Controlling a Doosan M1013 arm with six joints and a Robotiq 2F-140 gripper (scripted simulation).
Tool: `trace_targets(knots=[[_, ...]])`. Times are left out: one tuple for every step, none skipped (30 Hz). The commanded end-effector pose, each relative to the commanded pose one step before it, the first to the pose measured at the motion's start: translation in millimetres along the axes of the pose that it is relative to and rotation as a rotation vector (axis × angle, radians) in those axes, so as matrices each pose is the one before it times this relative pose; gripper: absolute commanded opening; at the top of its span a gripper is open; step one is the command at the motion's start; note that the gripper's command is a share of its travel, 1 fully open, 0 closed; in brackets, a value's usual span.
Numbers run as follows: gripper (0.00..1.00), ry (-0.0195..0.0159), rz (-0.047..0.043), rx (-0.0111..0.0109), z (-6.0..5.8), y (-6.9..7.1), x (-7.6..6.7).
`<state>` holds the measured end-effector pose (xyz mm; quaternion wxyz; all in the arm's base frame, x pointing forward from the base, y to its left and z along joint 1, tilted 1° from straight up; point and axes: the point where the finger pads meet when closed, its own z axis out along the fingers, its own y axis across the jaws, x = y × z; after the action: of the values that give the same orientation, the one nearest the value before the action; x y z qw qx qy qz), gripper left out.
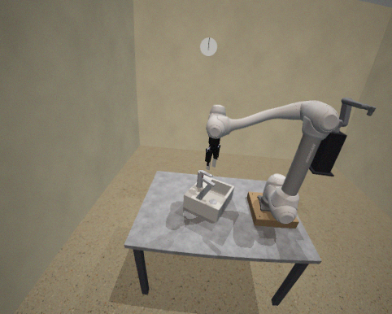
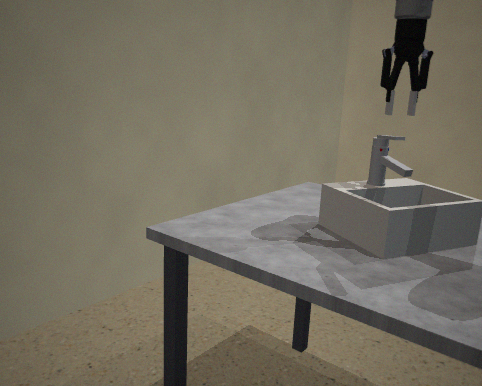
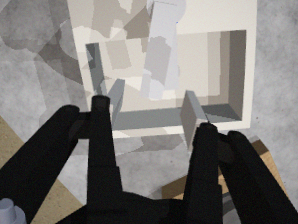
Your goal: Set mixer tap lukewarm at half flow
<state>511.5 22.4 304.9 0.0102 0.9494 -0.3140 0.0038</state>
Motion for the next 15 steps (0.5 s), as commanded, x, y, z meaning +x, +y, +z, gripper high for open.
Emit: trace_targets(knots=[[0.39,-0.00006,-0.00001,0.00015,2.08,-0.01,-0.01],[0.39,0.0,0.0,0.0,0.0,0.0,0.0],[0.39,0.0,0.0,0.0,1.36,-0.02,0.0],[0.39,0.0,0.0,0.0,1.42,-0.02,0.0],[0.39,0.0,0.0,0.0,1.47,-0.03,0.01],[0.39,0.0,0.0,0.0,1.52,-0.03,0.01],[0.39,0.0,0.0,0.0,1.56,-0.03,0.0],[0.39,0.0,0.0,0.0,1.6,-0.03,0.0],[0.39,0.0,0.0,0.0,1.62,-0.03,0.01],[0.39,0.0,0.0,0.0,1.65,-0.03,0.0],[0.39,0.0,0.0,0.0,1.66,-0.03,0.0],[0.39,0.0,0.0,0.0,1.66,-0.03,0.01],[0.39,0.0,0.0,0.0,1.66,-0.03,0.0],[0.39,0.0,0.0,0.0,1.65,-0.03,0.01],[0.39,0.0,0.0,0.0,1.64,-0.03,0.01]])
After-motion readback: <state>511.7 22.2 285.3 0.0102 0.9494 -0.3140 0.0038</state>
